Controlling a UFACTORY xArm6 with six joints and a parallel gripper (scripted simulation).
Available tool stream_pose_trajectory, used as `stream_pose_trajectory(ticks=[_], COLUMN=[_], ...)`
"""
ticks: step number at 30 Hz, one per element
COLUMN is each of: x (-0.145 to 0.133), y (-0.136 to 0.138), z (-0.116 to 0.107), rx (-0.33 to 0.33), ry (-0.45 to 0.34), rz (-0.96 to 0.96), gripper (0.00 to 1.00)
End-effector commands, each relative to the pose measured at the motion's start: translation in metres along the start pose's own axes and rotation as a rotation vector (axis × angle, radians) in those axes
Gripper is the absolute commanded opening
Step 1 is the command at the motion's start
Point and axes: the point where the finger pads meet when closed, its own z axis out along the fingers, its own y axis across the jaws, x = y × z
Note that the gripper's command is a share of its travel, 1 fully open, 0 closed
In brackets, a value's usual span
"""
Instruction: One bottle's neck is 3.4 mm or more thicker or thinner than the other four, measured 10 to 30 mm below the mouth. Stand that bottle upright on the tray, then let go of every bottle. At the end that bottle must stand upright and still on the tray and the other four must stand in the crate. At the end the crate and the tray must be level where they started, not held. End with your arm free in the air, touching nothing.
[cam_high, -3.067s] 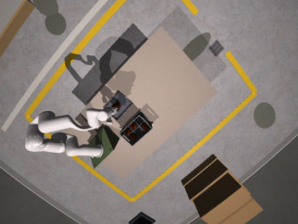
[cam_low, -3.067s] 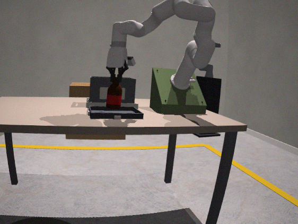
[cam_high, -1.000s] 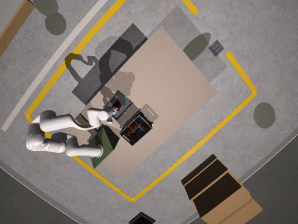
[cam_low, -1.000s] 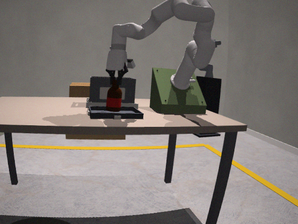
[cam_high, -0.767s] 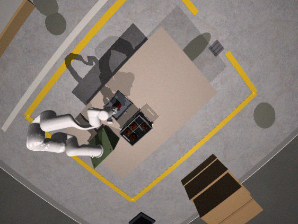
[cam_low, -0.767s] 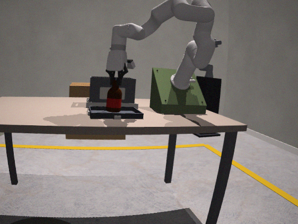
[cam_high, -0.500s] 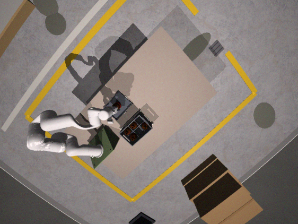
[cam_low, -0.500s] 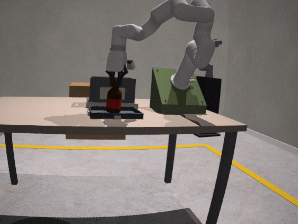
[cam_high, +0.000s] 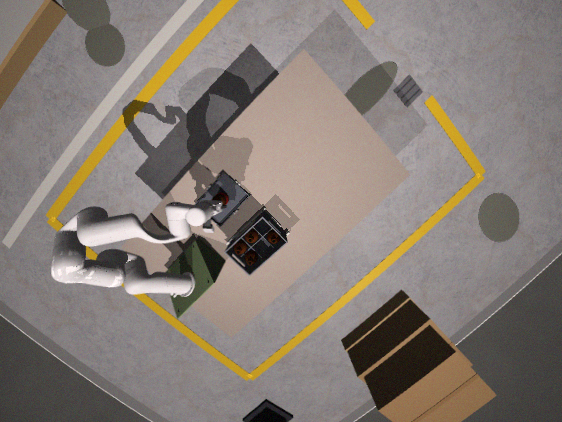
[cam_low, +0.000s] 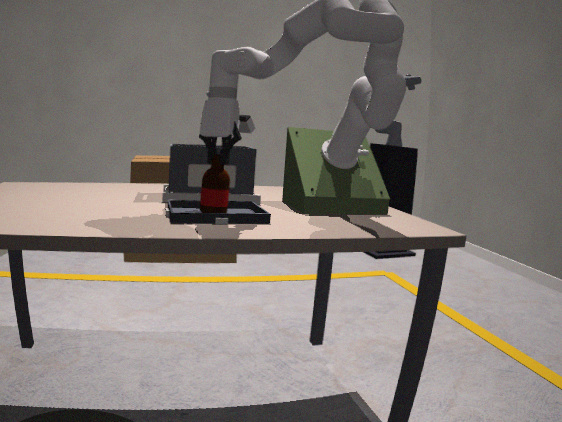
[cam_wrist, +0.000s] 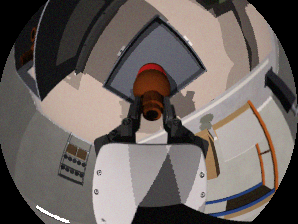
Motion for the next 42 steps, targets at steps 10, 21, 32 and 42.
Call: stream_pose_trajectory(ticks=[10, 21, 32, 42], x=[-0.001, -0.001, -0.001, -0.001], y=[-0.0006, -0.0006, -0.0006, -0.0006], z=[0.0006, 0.0008, 0.0008, 0.0008], rx=[0.003, 0.003, 0.003, 0.003], ry=[-0.002, -0.002, -0.002, -0.002], rz=[-0.001, -0.001, -0.001, -0.001], gripper=[0.0, 0.0, 1.0, 1.0])
